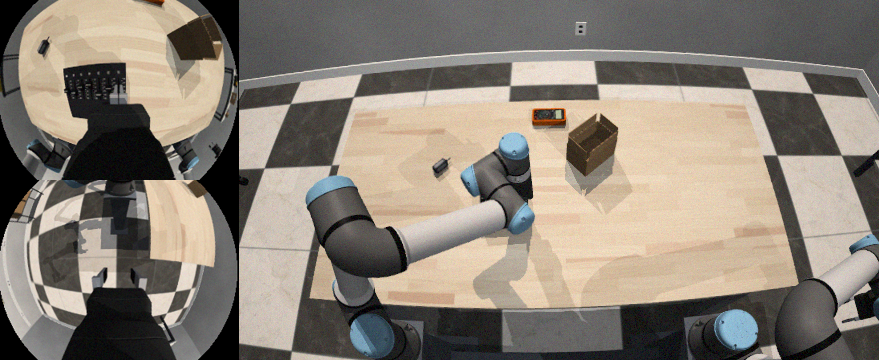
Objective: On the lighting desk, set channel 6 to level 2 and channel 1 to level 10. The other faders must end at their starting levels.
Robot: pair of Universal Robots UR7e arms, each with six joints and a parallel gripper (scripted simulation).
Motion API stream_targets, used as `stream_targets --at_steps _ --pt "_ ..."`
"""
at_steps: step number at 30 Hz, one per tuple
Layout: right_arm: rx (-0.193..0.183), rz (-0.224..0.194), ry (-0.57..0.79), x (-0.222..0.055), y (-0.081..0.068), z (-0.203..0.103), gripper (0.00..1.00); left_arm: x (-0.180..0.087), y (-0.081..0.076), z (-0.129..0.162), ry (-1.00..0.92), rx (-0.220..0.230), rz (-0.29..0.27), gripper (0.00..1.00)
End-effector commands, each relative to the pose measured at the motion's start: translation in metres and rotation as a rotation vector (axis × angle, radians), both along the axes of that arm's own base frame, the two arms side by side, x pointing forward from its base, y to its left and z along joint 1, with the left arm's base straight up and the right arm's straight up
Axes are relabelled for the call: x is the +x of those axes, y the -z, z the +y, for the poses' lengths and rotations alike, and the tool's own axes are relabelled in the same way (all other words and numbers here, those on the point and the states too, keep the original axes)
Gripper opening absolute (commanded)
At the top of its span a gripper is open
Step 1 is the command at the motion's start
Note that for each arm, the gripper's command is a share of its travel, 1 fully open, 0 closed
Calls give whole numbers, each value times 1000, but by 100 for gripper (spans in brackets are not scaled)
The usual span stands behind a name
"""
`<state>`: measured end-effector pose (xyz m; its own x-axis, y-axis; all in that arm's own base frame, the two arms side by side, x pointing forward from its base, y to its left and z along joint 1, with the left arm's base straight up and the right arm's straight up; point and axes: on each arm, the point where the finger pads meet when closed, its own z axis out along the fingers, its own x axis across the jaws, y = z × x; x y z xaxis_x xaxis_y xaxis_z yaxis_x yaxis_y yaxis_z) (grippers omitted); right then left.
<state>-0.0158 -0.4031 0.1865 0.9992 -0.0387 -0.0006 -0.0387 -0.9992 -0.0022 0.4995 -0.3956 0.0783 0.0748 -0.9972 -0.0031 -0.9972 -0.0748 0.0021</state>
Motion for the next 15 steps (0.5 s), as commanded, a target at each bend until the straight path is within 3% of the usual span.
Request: stream_targets --at_steps 1,15 --pt "-2 -1 0 0 0 -1 100 -2 -1 -1 0 -3 -2 0" --pt "-2 -1 0 0 0 -1 100 -5 -1 -1 0 -3 -2 0"
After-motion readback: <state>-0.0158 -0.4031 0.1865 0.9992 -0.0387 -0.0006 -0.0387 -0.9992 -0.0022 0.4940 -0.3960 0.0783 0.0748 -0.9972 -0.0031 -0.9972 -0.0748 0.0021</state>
